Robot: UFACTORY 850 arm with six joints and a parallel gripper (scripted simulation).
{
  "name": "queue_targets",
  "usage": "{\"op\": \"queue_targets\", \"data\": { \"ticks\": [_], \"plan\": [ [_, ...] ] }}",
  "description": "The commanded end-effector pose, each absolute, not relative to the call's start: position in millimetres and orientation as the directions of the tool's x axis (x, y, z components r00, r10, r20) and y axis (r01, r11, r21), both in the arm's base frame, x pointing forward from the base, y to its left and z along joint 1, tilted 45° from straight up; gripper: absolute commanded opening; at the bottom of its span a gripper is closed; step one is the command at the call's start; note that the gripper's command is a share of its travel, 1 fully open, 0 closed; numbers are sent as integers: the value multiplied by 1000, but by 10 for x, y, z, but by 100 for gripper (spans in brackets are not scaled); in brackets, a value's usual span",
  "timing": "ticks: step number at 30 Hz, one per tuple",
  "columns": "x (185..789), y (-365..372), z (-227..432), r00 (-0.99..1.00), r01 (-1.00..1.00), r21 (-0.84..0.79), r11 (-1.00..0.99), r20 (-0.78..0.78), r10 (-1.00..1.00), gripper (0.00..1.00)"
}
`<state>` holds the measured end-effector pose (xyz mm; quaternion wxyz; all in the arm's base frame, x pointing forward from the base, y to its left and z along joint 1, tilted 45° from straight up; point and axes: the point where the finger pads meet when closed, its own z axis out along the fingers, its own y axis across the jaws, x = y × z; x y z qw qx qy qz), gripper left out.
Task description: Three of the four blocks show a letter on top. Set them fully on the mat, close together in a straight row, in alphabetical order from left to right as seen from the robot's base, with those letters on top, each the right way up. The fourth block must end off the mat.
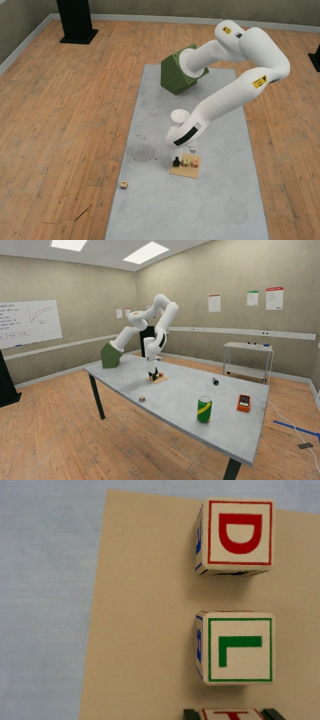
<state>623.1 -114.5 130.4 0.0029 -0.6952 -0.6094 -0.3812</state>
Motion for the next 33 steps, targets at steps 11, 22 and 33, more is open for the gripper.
{"op": "queue_targets", "data": {
  "ticks": [11,22,33],
  "plan": [
    [6243,-1143,1299,-33,849,462,-258,533,845,28],
    [6255,-1132,1283,-33,849,462,-258,533,845,28],
    [6255,-1132,1283,-33,849,462,-258,533,845,28]
  ]
}}
